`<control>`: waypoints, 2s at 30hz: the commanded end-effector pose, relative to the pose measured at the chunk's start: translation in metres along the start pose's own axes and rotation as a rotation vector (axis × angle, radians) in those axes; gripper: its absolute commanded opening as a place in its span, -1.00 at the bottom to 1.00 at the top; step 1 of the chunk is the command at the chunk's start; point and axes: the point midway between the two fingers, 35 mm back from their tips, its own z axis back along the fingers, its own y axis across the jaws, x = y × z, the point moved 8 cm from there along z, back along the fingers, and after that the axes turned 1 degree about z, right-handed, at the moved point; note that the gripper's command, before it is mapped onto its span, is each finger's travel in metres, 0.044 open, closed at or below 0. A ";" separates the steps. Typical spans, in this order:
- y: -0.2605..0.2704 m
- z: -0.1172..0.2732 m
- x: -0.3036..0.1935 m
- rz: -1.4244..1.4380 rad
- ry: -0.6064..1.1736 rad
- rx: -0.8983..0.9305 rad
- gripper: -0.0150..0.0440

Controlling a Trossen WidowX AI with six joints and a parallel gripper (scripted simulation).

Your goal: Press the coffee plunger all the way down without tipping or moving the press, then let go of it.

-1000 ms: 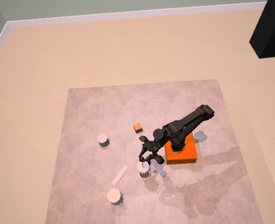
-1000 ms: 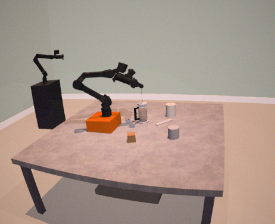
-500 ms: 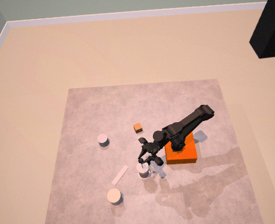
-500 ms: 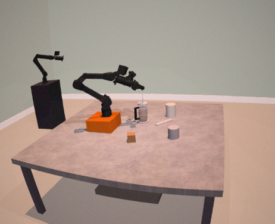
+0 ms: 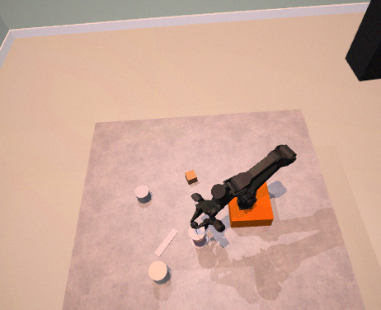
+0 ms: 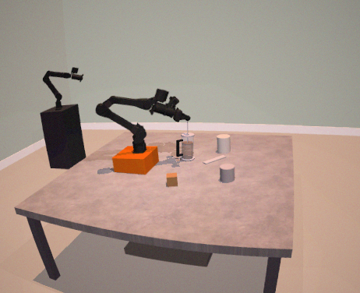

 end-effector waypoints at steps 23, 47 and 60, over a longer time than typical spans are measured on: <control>0.002 -0.034 -0.050 -0.008 0.076 -0.001 -0.06; 0.002 -0.046 -0.042 -0.008 0.075 -0.001 -0.06; 0.002 -0.048 -0.040 -0.008 0.075 -0.001 -0.06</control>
